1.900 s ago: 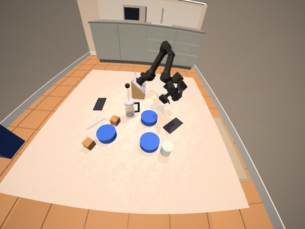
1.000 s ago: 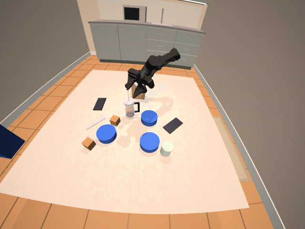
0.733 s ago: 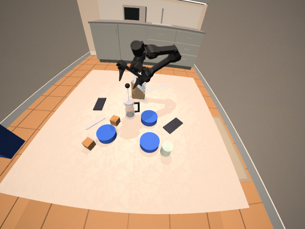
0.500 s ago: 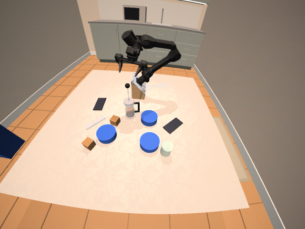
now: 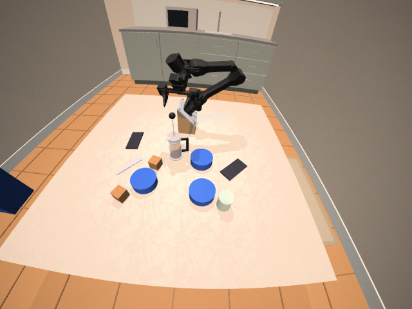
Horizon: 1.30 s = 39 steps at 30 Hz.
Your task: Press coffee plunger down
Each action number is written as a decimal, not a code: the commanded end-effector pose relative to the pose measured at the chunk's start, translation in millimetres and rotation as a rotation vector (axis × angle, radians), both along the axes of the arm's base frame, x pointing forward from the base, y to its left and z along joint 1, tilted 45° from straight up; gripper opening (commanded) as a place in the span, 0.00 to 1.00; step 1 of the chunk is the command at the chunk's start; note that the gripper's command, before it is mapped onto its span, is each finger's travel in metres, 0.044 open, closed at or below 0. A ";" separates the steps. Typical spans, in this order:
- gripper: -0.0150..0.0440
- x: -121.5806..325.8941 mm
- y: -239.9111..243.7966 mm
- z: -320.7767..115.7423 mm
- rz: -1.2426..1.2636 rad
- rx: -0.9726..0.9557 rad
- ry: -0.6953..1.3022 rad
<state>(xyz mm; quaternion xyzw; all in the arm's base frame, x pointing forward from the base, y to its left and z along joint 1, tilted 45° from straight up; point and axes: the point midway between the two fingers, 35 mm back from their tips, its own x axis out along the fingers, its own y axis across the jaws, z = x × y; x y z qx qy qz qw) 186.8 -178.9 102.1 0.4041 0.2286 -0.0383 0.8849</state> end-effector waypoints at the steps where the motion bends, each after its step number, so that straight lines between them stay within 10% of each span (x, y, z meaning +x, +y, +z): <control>1: 1.00 1.3 1.2 -2.1 -0.004 -0.005 0.000; 28: 1.00 36.2 5.8 -18.3 -0.005 -0.005 -0.003; 39: 0.51 36.2 5.8 -18.3 -0.005 -0.005 -0.003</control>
